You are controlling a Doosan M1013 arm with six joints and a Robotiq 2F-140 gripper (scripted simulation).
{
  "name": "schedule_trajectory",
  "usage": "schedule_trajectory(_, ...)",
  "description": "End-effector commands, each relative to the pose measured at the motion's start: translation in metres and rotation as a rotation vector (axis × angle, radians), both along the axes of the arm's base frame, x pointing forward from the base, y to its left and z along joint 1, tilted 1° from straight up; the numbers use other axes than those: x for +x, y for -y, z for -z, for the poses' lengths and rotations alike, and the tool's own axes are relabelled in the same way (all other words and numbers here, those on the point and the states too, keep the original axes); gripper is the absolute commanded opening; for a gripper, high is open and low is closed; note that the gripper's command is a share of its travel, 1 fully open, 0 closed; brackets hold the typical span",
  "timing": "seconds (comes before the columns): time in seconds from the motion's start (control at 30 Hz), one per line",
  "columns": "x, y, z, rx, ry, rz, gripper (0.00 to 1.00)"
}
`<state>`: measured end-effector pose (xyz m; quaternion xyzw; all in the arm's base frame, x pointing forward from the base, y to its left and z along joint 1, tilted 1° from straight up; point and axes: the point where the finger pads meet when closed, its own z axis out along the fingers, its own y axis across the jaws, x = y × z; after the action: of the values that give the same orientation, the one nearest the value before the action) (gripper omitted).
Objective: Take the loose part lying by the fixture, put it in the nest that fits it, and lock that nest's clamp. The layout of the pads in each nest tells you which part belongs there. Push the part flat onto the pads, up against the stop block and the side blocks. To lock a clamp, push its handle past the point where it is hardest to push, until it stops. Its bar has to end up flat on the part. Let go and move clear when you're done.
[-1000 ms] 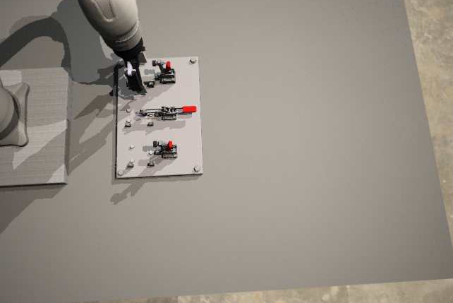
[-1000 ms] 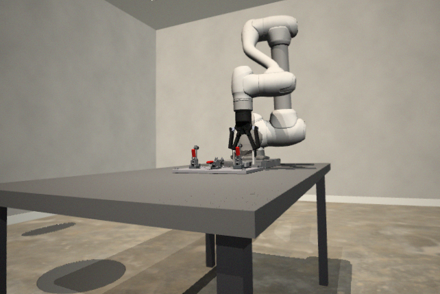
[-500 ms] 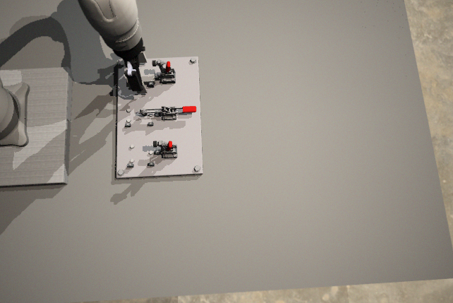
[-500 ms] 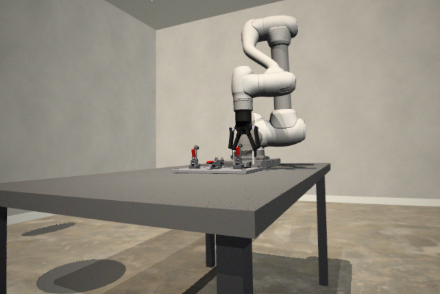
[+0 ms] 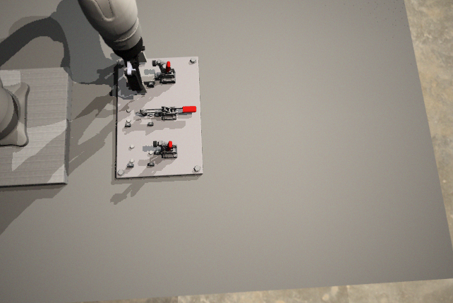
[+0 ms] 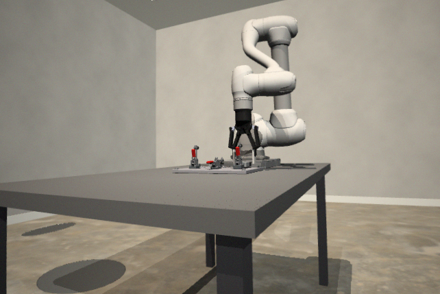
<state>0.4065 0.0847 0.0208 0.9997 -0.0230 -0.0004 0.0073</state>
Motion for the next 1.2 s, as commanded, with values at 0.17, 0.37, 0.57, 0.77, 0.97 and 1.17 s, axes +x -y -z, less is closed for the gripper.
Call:
schedule_trajectory(0.17,0.0,0.0,-0.019,0.0,0.0,0.0,0.62)
schedule_trajectory(0.37,0.0,-0.001,-0.04,0.0,0.0,0.0,0.62)
schedule_trajectory(0.57,0.0,-0.001,-0.052,0.0,0.0,0.0,0.62)
schedule_trajectory(0.77,0.0,-0.001,-0.057,0.0,0.0,0.0,0.62)
schedule_trajectory(0.97,0.0,-0.001,-0.057,0.0,0.0,0.0,0.62)
schedule_trajectory(1.17,0.0,-0.001,-0.057,0.0,0.0,0.0,0.62)
